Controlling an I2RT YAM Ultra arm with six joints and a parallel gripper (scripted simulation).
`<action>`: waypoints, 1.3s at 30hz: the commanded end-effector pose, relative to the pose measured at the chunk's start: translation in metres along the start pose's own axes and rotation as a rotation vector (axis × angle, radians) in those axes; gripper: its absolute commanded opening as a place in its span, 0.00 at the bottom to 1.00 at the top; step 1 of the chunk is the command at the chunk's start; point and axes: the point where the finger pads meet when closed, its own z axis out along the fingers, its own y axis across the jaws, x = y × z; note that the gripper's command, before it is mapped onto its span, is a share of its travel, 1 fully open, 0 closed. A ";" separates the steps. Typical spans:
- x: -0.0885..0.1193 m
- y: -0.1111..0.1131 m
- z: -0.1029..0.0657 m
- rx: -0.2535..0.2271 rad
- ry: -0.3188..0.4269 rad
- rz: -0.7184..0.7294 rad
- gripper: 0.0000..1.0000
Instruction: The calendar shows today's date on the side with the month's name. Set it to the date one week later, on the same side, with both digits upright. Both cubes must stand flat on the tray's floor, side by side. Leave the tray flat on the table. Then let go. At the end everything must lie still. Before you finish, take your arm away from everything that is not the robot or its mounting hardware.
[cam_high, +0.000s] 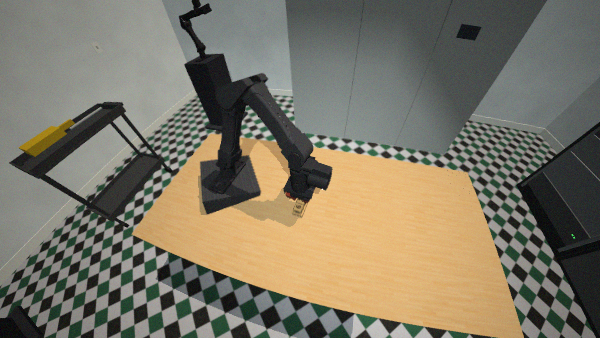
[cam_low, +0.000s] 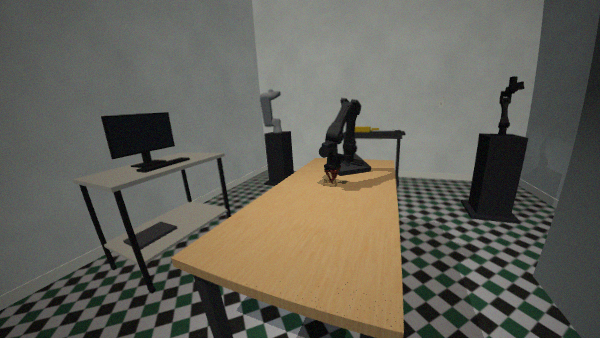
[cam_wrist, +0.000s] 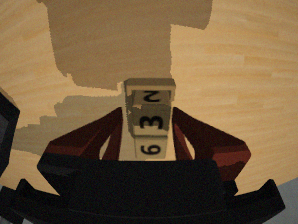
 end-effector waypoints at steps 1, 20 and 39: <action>0.000 -0.005 0.000 0.022 0.001 -0.001 0.45; 0.000 -0.005 0.006 0.022 0.001 -0.001 0.45; 0.000 -0.005 0.006 0.022 0.001 -0.001 0.45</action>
